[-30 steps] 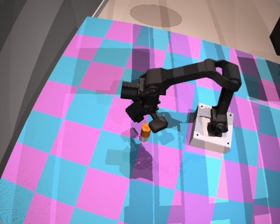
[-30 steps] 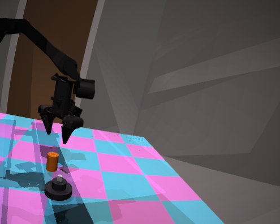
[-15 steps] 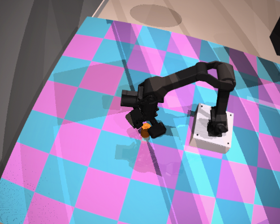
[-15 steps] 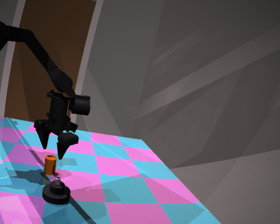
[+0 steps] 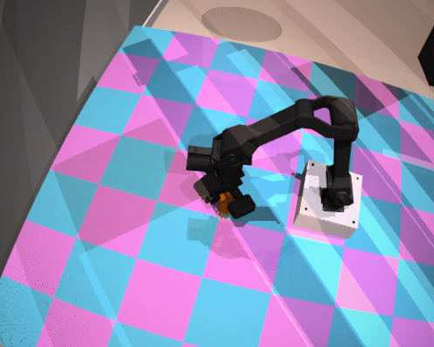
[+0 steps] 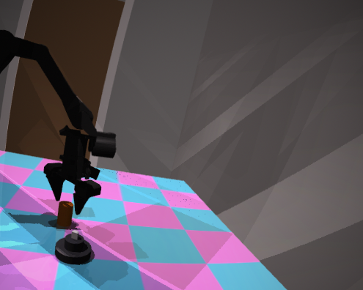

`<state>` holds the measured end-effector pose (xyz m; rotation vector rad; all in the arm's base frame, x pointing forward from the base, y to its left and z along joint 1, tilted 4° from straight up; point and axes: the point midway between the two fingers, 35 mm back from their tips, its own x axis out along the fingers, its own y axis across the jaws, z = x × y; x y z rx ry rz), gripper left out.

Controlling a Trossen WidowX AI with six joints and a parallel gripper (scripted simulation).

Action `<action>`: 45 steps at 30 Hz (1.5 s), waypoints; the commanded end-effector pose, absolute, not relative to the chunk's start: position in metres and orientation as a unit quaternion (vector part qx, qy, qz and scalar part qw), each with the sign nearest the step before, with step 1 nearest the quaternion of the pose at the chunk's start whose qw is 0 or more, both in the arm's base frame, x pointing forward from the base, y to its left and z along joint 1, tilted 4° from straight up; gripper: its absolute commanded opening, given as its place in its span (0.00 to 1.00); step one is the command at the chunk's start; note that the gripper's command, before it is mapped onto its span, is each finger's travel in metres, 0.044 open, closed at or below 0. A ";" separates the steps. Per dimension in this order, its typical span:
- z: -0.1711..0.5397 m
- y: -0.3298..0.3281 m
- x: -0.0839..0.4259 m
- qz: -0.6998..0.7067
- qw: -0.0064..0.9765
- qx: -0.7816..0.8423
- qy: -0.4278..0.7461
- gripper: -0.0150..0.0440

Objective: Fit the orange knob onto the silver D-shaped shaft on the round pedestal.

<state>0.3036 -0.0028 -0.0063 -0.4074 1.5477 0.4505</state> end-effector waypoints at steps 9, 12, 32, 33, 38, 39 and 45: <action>-0.026 -0.003 0.301 0.197 0.672 -0.181 0.691 1.00; -0.031 -0.003 0.300 0.197 0.672 -0.181 0.691 1.00; -0.047 -0.003 0.298 0.197 0.671 -0.181 0.691 0.64; -0.047 -0.003 0.298 0.197 0.671 -0.181 0.691 0.60; -0.047 -0.003 0.298 0.197 0.671 -0.181 0.691 0.54; -0.047 -0.003 0.298 0.197 0.671 -0.181 0.691 0.53; -0.034 -0.003 0.304 0.197 0.672 -0.181 0.691 0.30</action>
